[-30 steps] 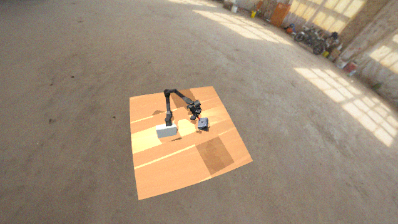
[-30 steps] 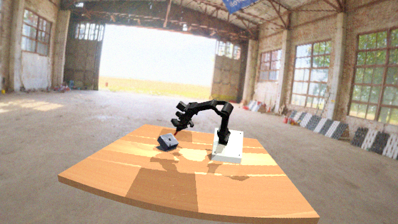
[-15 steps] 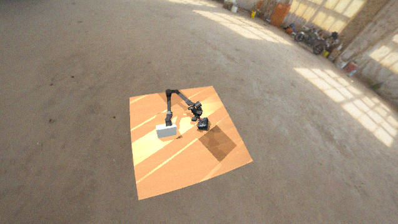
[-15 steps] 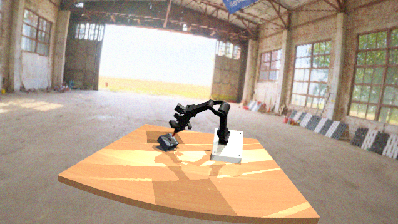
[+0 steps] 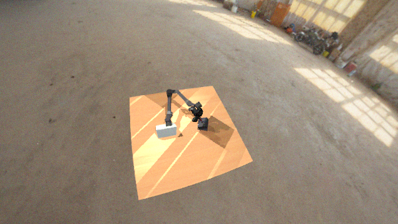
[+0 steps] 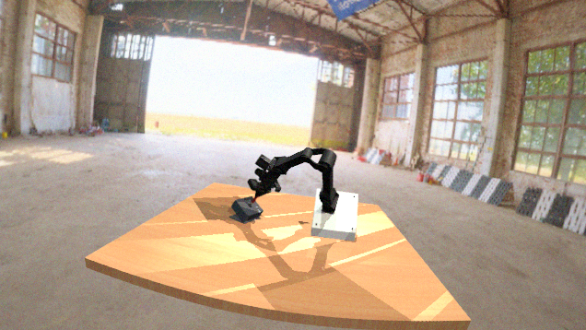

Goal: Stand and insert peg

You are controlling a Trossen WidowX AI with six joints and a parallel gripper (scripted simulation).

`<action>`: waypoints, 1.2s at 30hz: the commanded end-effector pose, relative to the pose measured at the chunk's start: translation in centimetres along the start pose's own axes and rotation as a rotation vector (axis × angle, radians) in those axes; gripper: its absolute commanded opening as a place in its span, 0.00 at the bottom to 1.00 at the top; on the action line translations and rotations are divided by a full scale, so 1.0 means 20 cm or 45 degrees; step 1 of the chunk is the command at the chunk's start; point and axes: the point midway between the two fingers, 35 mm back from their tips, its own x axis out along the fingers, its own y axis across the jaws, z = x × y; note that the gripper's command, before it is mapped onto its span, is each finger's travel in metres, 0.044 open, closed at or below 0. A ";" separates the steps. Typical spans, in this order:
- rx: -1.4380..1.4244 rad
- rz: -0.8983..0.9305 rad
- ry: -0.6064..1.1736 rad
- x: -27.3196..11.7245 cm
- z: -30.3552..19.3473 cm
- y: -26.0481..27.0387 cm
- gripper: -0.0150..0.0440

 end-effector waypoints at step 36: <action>-0.002 0.000 0.001 0.10 0.00 0.00 0.25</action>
